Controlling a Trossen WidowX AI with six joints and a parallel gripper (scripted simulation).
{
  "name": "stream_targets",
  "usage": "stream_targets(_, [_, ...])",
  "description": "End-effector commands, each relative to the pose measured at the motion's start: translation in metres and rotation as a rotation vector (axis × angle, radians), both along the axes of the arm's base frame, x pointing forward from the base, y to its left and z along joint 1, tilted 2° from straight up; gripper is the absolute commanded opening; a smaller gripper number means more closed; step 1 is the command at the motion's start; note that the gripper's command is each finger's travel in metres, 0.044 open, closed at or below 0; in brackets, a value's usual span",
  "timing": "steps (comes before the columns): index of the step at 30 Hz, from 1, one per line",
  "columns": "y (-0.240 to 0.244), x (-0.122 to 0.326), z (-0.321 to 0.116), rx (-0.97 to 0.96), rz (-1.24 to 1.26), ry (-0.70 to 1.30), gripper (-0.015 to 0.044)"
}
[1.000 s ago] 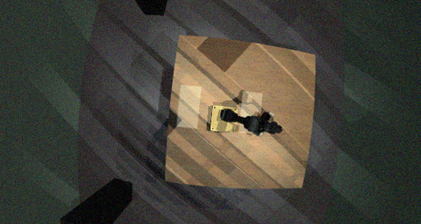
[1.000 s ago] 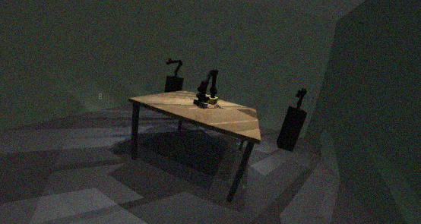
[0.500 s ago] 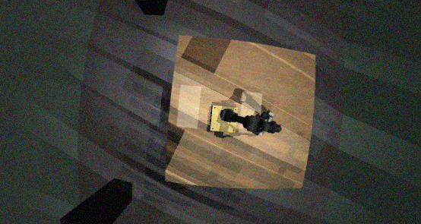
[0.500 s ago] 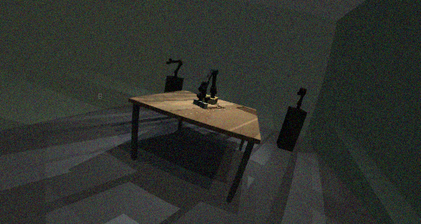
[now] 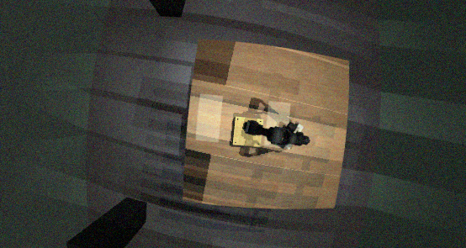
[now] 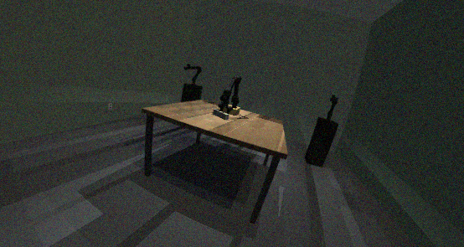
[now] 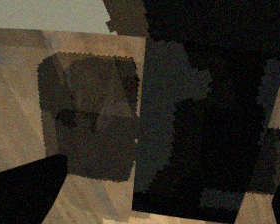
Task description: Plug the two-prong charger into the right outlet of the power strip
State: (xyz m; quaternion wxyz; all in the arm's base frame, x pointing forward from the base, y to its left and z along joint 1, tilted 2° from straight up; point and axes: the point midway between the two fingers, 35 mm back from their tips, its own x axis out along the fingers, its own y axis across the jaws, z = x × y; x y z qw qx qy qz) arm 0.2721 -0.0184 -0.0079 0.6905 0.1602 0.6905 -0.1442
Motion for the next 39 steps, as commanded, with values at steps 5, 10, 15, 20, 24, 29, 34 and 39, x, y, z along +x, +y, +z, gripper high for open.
stream_targets(5, [0.004, -0.01, -0.001, -0.003, -0.005, 0.003, 0.044])
stream_targets(10, [0.007, -0.016, -0.002, -0.003, -0.005, 0.004, 0.044])
stream_targets(15, [0.01, -0.022, -0.002, -0.003, -0.005, 0.004, 0.044])
stream_targets(20, [0.012, -0.028, -0.003, -0.002, -0.005, 0.005, 0.044])
stream_targets(24, [0.014, -0.032, -0.004, -0.002, -0.005, 0.005, 0.044])
stream_targets(29, [0.011, -0.025, 0.014, -0.069, 0.011, -0.116, 0.044])
stream_targets(34, [0.007, -0.02, 0.05, -0.189, 0.006, -0.363, 0.044])
stream_targets(39, [0.004, -0.019, 0.075, -0.254, -0.017, -0.54, 0.044])
